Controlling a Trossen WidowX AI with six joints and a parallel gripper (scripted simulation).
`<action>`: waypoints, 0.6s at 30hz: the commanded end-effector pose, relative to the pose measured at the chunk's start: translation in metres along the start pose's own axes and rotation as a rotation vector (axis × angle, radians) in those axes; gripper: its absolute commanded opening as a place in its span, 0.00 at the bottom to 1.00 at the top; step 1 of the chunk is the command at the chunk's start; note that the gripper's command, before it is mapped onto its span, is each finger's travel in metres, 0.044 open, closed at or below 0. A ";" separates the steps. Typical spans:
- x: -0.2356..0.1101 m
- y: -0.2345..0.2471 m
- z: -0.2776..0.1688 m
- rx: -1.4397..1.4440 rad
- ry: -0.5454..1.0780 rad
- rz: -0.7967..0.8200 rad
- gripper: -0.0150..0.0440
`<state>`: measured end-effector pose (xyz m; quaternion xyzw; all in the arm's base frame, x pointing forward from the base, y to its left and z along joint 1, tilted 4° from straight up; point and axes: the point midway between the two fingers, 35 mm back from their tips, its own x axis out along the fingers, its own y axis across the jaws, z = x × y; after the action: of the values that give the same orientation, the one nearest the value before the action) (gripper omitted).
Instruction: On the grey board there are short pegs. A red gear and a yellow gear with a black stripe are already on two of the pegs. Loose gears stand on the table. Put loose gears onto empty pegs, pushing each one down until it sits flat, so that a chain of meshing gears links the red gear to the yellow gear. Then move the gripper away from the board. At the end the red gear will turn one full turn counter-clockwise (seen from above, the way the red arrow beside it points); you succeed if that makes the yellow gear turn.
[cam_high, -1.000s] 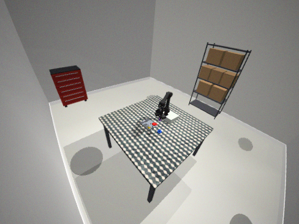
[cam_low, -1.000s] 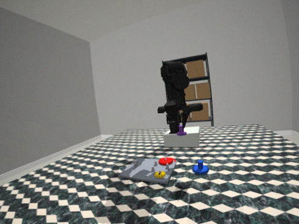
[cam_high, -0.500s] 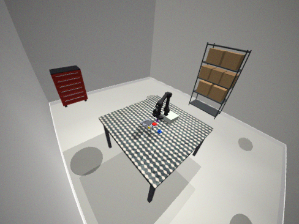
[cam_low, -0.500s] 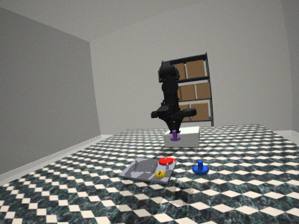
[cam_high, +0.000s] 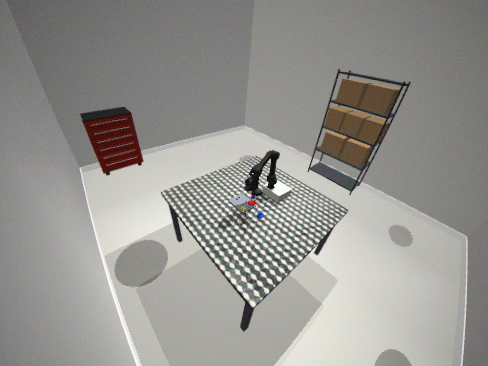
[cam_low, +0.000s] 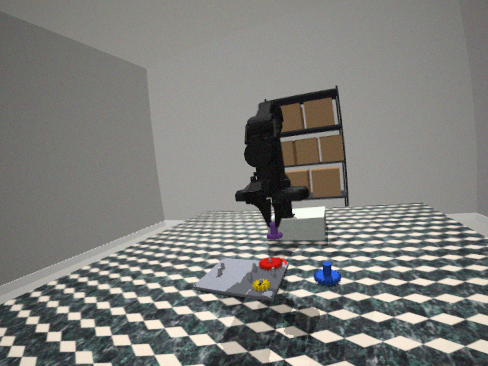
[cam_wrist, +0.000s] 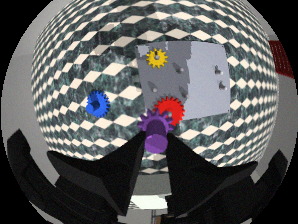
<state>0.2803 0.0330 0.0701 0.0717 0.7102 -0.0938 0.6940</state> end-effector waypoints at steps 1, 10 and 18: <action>0.009 -0.008 0.002 -0.002 0.013 -0.009 0.25; 0.021 -0.025 0.013 -0.004 0.013 -0.012 0.25; 0.031 -0.041 0.020 -0.006 0.013 -0.014 0.25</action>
<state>0.2919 -0.0062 0.0470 0.0680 0.7100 -0.0949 0.6945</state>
